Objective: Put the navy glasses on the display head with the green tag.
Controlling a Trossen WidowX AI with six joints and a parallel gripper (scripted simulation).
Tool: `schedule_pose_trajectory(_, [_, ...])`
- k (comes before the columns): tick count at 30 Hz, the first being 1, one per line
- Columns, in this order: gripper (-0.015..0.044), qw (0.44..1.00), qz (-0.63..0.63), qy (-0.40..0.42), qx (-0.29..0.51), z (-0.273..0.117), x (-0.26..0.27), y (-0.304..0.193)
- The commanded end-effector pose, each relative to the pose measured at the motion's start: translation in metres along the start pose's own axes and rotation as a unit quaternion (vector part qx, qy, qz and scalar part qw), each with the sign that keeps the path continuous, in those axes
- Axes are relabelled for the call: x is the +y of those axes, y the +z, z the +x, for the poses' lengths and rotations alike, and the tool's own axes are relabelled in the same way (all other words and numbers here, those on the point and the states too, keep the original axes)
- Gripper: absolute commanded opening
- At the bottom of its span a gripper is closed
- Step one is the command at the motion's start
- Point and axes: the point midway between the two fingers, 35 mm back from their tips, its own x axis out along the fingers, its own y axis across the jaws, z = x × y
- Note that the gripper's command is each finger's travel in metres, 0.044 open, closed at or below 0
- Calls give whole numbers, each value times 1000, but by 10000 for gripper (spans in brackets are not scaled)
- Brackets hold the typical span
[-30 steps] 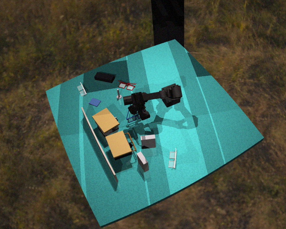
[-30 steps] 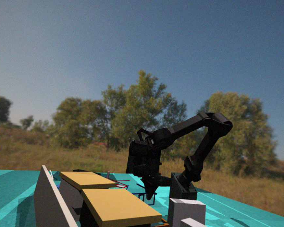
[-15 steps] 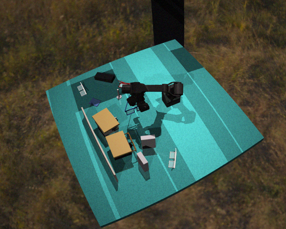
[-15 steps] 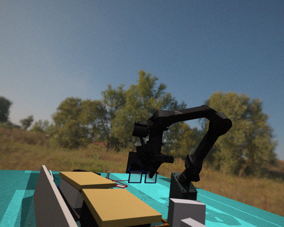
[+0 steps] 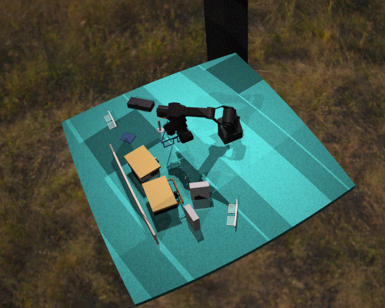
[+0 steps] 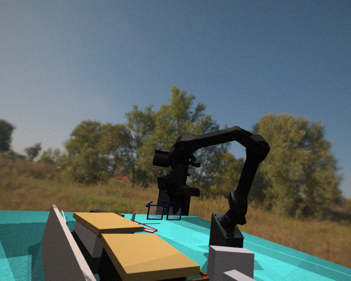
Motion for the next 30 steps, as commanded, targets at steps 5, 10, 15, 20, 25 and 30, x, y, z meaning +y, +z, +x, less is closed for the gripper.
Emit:
schedule_pose_trajectory(5, [0, 1000, -4, -6, -2, -3, -39, 8])
schedule_pose_trajectory(10, [0, 1000, -4, -7, -2, -4, -67, 9])
schedule_pose_trajectory(15, [0, 1000, -5, -6, -2, -3, -94, 8])
schedule_pose_trajectory(20, [0, 1000, -5, -5, -1, 0, -122, 4])
schedule_pose_trajectory(25, [0, 1000, -6, -3, -1, 3, -150, -2])
schedule_pose_trajectory(30, [0, 1000, -7, -2, -1, 5, -158, -4])
